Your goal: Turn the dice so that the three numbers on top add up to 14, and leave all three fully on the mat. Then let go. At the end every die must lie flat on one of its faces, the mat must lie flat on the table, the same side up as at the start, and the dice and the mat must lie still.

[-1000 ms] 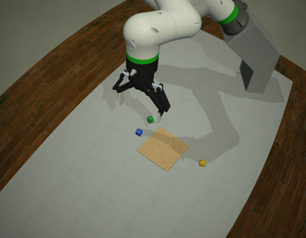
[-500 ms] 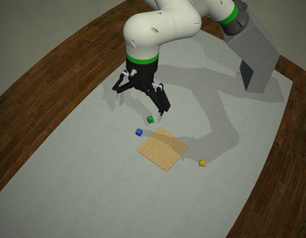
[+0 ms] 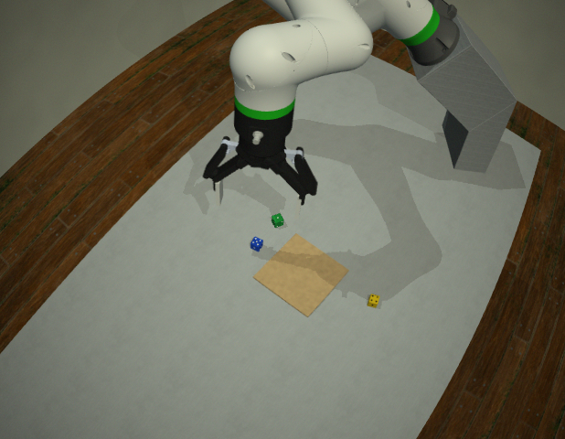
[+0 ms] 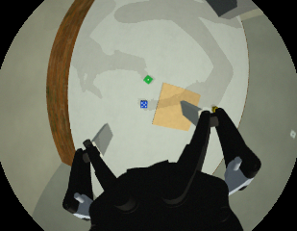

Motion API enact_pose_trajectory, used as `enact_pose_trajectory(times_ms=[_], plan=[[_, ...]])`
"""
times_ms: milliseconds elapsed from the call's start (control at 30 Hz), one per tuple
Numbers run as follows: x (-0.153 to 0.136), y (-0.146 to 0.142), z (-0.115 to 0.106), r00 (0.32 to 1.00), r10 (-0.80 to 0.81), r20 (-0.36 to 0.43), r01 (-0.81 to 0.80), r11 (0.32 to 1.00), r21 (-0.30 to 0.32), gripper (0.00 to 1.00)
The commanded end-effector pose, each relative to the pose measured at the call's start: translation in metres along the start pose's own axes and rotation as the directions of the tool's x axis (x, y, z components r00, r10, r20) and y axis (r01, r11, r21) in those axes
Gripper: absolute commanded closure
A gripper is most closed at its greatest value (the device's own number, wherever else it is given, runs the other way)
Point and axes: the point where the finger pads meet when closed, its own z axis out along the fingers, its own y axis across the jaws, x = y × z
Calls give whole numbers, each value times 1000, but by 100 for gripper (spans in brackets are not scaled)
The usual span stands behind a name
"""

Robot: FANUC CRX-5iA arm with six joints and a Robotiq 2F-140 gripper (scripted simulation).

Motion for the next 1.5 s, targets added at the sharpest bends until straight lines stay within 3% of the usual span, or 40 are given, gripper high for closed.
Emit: enact_pose_trajectory(times_ms=[0,100,167,267,500,533,633,700,867,900,1100,1200,1233,1267,1367,1433,1467], plan=[[0,0,1,985,-173,0,173,985,-10,0],[0,0,1,981,-193,0,193,981,-10,0],[0,0,2,948,-318,1,318,948,-9,0],[0,0,3,924,-383,2,383,924,-9,0],[0,0,4,811,-585,4,585,811,-9,0],[0,0,5,769,-640,5,640,769,-9,0],[0,0,5,759,-651,5,651,759,-8,0],[-1,0,6,661,-750,6,750,661,-8,0],[-1,0,7,560,-829,7,829,560,-7,0],[-1,0,8,502,-865,8,865,502,-7,0],[-1,0,9,315,-949,9,949,315,-5,0],[-1,0,9,299,-954,9,954,299,-5,0],[-1,1,10,202,-979,9,979,202,-4,0],[-1,1,10,163,-987,10,987,163,-4,0],[-1,1,11,101,-995,10,995,101,-3,0],[-1,1,11,0,-1000,10,1000,0,-2,0],[-1,1,11,-2,-1000,10,1000,-2,-2,0]])
